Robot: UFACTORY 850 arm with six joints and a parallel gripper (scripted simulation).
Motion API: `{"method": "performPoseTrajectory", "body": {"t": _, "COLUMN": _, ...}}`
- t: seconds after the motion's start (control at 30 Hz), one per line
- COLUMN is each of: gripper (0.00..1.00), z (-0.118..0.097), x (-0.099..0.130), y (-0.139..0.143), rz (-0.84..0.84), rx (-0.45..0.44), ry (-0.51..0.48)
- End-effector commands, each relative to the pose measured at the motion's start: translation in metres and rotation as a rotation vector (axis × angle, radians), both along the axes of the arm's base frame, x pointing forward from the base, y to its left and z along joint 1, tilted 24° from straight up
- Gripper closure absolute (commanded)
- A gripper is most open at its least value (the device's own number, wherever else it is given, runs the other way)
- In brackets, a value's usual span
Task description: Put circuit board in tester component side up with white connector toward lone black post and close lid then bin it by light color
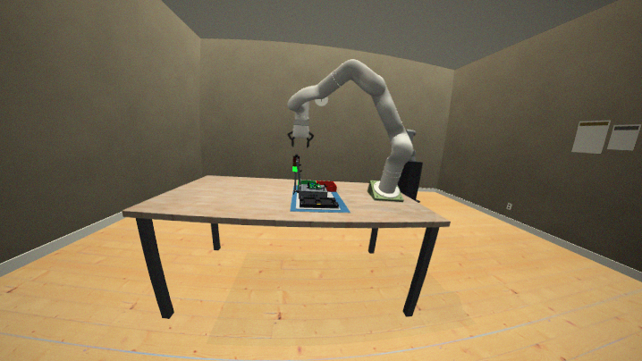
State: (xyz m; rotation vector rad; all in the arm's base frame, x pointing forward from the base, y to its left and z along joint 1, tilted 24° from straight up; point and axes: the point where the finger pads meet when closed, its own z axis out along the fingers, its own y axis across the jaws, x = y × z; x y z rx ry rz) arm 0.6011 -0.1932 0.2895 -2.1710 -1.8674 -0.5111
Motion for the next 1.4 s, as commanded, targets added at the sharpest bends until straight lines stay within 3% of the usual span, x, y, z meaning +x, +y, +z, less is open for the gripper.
{"method": "performPoseTrajectory", "body": {"t": 0.0, "gripper": 0.00, "z": 0.000, "x": -0.020, "y": 0.003, "rz": -0.001, "rx": -0.001, "ry": -0.003}}
{"method": "performPoseTrajectory", "body": {"t": 0.4, "gripper": 0.00, "z": -0.004, "x": -0.095, "y": 0.015, "rz": -0.001, "rx": -0.001, "ry": -0.003}}
{"method": "performPoseTrajectory", "body": {"t": 0.67, "gripper": 0.00, "z": -0.005, "x": -0.109, "y": 0.017, "rz": -0.001, "rx": -0.001, "ry": -0.003}}
{"method": "performPoseTrajectory", "body": {"t": 1.03, "gripper": 0.00, "z": -0.007, "x": -0.110, "y": 0.018, "rz": -0.001, "rx": -0.001, "ry": -0.003}}
{"method": "performPoseTrajectory", "body": {"t": 1.37, "gripper": 0.00, "z": -0.034, "x": -0.106, "y": 0.030, "rz": -0.001, "rx": -0.001, "ry": -0.003}}
